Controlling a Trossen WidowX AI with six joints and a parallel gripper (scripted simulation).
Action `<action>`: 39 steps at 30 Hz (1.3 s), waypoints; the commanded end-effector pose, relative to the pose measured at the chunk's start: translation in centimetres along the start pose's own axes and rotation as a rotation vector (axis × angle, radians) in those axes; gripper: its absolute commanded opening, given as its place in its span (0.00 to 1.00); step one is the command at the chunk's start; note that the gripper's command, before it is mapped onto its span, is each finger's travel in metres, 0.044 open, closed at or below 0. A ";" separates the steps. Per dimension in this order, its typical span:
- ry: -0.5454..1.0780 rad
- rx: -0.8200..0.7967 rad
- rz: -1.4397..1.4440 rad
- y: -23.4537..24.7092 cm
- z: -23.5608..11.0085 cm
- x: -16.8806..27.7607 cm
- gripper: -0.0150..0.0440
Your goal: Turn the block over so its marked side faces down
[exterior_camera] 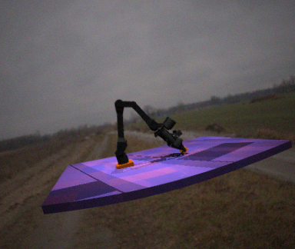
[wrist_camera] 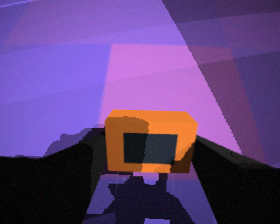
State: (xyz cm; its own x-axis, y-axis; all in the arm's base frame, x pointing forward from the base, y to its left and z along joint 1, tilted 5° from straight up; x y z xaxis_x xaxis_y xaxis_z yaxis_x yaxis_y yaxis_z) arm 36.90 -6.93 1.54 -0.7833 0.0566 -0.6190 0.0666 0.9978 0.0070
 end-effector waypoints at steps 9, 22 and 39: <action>-0.165 -0.005 0.008 -0.1 1.5 0.9 0.25; -0.355 -0.007 0.000 0.1 1.2 2.0 0.25; -0.486 -0.012 0.000 0.2 -0.2 2.4 0.25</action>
State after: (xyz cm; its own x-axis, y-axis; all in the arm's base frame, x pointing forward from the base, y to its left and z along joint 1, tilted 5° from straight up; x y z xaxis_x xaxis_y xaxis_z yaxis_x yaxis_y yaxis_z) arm 34.98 -6.62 0.17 -0.4072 0.0312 -0.9128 0.0576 0.9983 0.0084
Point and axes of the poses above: the point midway between the two fingers, 35 mm back from their tips, its own z axis out along the fingers, its own y axis across the jaws, x = y × z, the point moved 1 cm from there along -z, back along the fingers, and after that the axes turned 1 degree about z, right-handed, at the moved point
